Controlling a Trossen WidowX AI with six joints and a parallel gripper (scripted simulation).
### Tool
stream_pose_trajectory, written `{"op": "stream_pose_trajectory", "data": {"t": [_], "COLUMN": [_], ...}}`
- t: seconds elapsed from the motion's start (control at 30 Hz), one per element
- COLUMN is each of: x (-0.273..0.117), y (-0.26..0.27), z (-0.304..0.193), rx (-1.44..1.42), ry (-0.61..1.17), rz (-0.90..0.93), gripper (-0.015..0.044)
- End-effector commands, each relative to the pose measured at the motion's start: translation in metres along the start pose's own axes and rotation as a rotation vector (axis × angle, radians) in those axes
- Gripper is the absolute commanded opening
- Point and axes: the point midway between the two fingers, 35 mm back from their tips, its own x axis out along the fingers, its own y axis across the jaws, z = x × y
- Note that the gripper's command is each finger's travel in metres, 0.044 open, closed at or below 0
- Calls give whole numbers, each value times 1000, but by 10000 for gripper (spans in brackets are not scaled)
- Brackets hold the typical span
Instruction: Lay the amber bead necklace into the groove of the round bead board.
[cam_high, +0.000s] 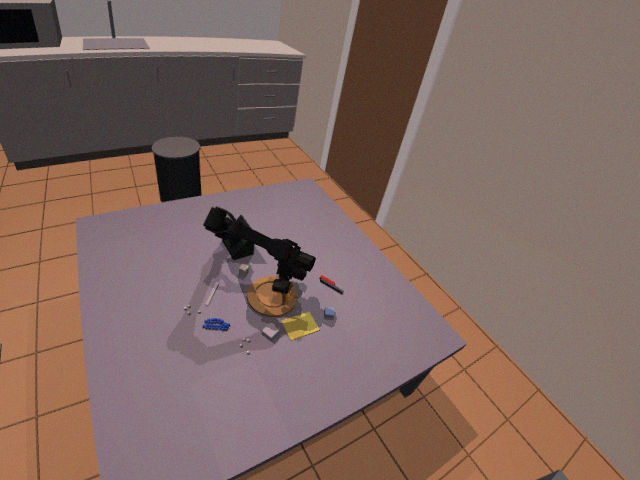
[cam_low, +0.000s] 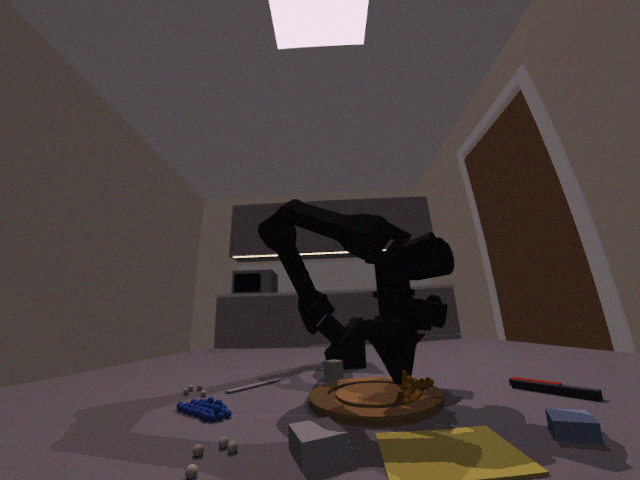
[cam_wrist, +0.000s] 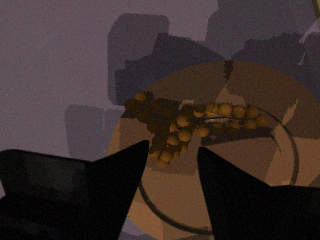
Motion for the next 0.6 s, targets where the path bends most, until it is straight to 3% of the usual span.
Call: {"op": "stream_pose_trajectory", "data": {"t": [0.0, 0.13, 0.57], "x": [0, 0, 0], "y": [0, 0, 0], "z": [0, 0, 0], "rx": [1, 1, 1], "ry": [0, 0, 0], "rz": [0, 0, 0], "gripper": [28, 1, 0]}}
